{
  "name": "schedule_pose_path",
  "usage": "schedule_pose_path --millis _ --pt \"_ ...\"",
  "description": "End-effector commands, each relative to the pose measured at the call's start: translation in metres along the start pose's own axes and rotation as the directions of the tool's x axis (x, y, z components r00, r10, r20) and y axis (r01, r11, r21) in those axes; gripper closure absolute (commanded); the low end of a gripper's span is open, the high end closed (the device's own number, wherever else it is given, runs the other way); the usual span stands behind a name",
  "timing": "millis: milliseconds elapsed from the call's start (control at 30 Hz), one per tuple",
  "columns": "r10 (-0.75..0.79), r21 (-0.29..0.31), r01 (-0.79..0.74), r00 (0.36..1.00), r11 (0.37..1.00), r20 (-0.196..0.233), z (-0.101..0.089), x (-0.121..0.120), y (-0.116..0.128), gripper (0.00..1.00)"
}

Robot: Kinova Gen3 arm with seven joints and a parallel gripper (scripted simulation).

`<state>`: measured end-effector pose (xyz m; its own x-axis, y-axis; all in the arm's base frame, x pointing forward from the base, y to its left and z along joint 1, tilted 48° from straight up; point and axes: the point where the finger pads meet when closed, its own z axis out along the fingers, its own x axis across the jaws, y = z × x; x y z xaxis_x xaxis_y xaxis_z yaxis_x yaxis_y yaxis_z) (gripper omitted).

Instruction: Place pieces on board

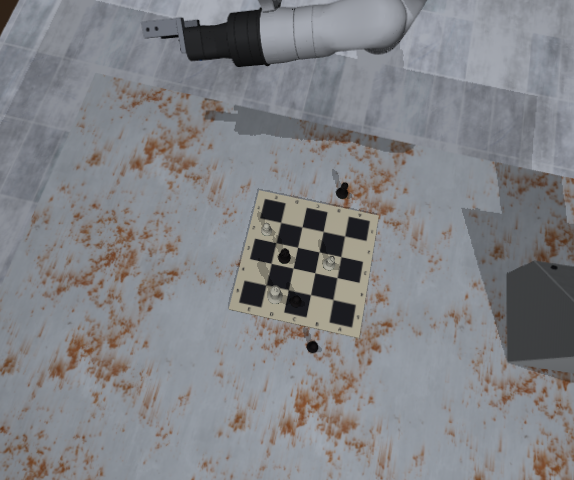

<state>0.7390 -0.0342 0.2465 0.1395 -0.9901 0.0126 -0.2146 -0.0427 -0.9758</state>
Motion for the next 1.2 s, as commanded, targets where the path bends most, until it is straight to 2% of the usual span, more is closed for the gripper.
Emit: schedule_pose_path --millis 0,733,900,1033,1100,1167 --pt "-0.001 0.002 0.001 1.0 1.0 0.002 0.0 -0.001 -0.001 0.0" --pt "0.001 0.007 -0.001 1.0 1.0 0.001 0.002 -0.002 -0.002 0.0" --pt "0.012 0.028 -0.012 1.0 1.0 -0.003 0.012 -0.006 -0.007 0.0" --pt "0.03 0.061 -0.029 0.999 0.998 -0.011 0.027 -0.013 -0.014 0.0" --pt "0.03 0.061 -0.029 0.999 0.998 -0.011 0.027 -0.013 -0.014 0.0" --pt "0.043 0.084 -0.042 0.999 0.996 -0.017 0.037 -0.018 -0.018 0.0"
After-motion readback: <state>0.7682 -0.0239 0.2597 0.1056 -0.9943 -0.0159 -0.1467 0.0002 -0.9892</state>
